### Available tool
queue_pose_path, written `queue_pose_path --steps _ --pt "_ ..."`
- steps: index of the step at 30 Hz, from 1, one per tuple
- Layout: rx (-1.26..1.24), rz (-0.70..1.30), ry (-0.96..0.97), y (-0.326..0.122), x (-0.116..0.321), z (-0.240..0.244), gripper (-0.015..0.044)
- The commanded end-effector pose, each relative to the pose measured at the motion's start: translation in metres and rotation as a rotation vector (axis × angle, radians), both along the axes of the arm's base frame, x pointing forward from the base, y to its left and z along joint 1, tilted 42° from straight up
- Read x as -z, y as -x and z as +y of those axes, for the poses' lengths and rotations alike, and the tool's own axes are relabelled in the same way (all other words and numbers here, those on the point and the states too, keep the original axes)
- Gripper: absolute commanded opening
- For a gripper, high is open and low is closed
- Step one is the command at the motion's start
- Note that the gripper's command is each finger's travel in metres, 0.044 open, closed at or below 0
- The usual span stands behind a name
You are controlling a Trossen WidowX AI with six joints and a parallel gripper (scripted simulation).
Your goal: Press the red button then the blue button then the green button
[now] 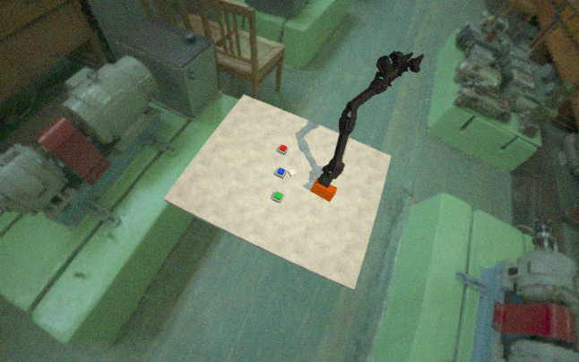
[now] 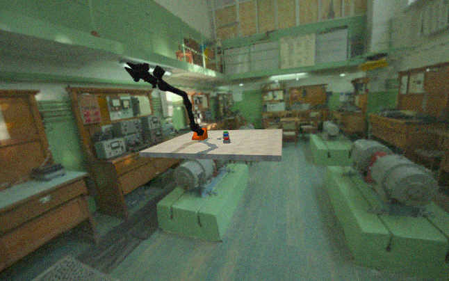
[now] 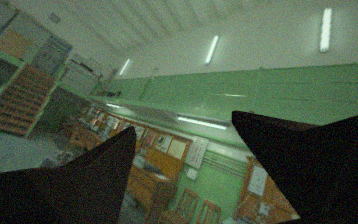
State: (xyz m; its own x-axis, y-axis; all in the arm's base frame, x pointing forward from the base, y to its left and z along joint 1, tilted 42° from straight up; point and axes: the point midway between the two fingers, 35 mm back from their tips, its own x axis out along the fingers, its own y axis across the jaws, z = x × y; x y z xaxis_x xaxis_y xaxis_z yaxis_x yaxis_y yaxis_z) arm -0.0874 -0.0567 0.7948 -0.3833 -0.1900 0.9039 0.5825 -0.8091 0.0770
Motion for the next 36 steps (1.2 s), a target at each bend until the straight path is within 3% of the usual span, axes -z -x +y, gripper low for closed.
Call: queue_pose_path --steps 1,5,9,16,21,26,31,36 --pt "-0.004 -0.003 -0.002 0.001 0.000 -0.001 0.0400" --pt "-0.109 -0.075 -0.051 0.016 0.012 -0.032 0.0400" --pt "-0.310 -0.204 -0.169 0.030 0.039 -0.099 0.0400" --pt "-0.611 -0.400 -0.449 -0.001 0.110 -0.221 0.0400" --pt "-0.768 -0.502 -0.709 -0.061 0.176 -0.291 0.0400" --pt "-0.881 -0.544 -1.000 -0.145 0.250 -0.331 0.0400" --pt "-0.942 -0.516 -1.307 -0.237 0.326 -0.334 0.0400" --pt "-0.946 -0.408 -1.612 -0.323 0.402 -0.302 0.0400"
